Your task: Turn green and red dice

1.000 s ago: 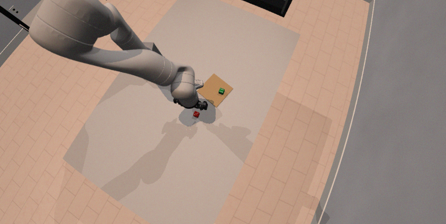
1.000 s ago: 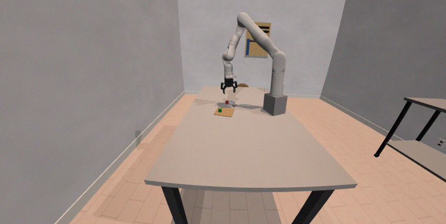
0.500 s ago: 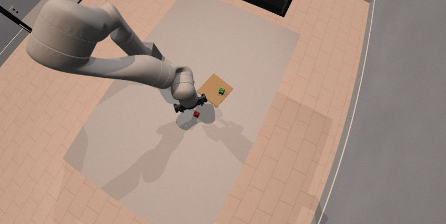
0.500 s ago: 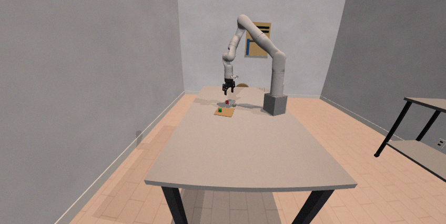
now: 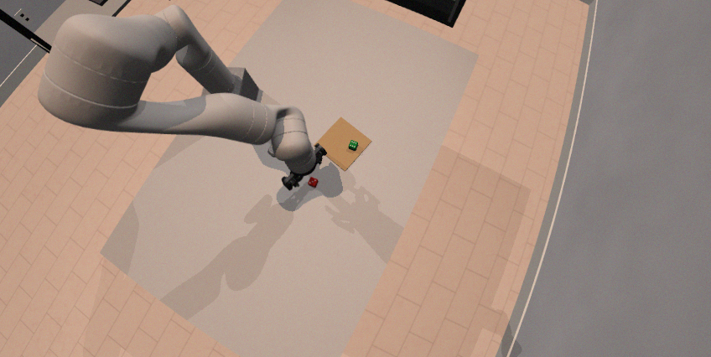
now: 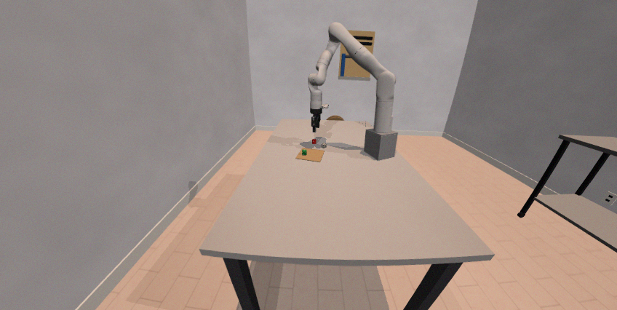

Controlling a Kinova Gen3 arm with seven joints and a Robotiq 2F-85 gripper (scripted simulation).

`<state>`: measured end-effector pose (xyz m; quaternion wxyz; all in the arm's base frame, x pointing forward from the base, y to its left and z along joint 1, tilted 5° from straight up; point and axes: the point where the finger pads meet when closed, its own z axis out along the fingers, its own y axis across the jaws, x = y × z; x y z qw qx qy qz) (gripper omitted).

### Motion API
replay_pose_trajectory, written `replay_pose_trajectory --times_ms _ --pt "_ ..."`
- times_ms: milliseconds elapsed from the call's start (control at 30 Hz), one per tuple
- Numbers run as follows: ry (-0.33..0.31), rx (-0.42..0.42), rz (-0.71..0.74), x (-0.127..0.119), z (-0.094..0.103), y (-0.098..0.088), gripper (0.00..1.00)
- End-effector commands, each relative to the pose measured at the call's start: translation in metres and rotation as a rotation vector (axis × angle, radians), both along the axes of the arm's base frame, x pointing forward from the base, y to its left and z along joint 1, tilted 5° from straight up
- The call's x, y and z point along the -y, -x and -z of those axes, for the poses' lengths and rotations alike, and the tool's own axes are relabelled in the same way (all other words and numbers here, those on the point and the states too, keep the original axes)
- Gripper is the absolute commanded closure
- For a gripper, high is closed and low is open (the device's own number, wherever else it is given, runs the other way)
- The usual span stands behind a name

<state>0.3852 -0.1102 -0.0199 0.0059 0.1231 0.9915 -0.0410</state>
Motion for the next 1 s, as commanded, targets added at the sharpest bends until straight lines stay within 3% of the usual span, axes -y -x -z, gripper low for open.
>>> replay_pose_trajectory --times_ms 0,333,967 --pt "-0.001 0.0 -0.048 0.0017 0.0002 -0.0005 0.0" --pt "0.003 0.002 -0.254 0.003 0.0001 -0.0055 0.0" --pt "0.007 0.005 -0.366 0.0037 -0.0003 -0.0086 0.0"
